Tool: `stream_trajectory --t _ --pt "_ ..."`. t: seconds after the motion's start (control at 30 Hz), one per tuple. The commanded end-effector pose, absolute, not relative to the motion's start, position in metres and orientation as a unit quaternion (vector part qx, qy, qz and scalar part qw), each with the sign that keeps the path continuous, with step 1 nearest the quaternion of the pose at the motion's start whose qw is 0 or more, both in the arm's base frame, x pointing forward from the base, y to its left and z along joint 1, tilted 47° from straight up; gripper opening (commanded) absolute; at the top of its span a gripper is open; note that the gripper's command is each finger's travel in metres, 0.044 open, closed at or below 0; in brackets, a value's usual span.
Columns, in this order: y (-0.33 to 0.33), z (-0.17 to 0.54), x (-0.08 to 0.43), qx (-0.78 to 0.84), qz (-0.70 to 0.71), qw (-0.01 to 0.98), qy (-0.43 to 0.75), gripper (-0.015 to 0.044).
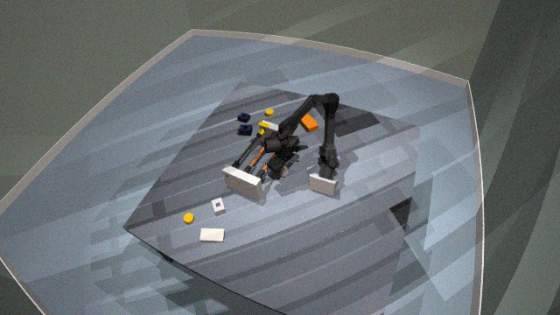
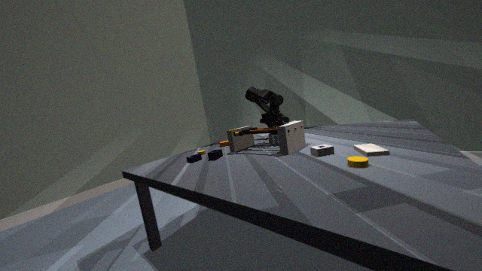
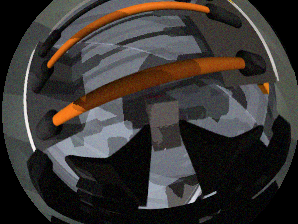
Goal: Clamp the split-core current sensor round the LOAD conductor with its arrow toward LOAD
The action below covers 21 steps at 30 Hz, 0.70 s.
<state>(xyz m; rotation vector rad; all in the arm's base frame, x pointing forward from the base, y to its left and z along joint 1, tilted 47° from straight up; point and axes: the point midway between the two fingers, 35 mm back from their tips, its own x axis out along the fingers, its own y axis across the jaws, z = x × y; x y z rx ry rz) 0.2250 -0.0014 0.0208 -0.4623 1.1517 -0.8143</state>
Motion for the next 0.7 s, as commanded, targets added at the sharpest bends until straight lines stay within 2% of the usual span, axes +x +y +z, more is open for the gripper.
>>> stream_trajectory --t 0.0,0.17,0.5,0.67 --pt "0.003 0.019 0.207 -0.211 -0.369 0.736 0.526 0.0000" --pt "0.005 0.018 0.184 -0.212 -0.371 0.736 0.526 0.0000" --pt "0.002 0.015 0.182 -0.212 -0.371 0.736 0.526 0.0000" --pt "0.004 0.017 0.184 -0.213 -0.370 0.736 0.526 0.0131"
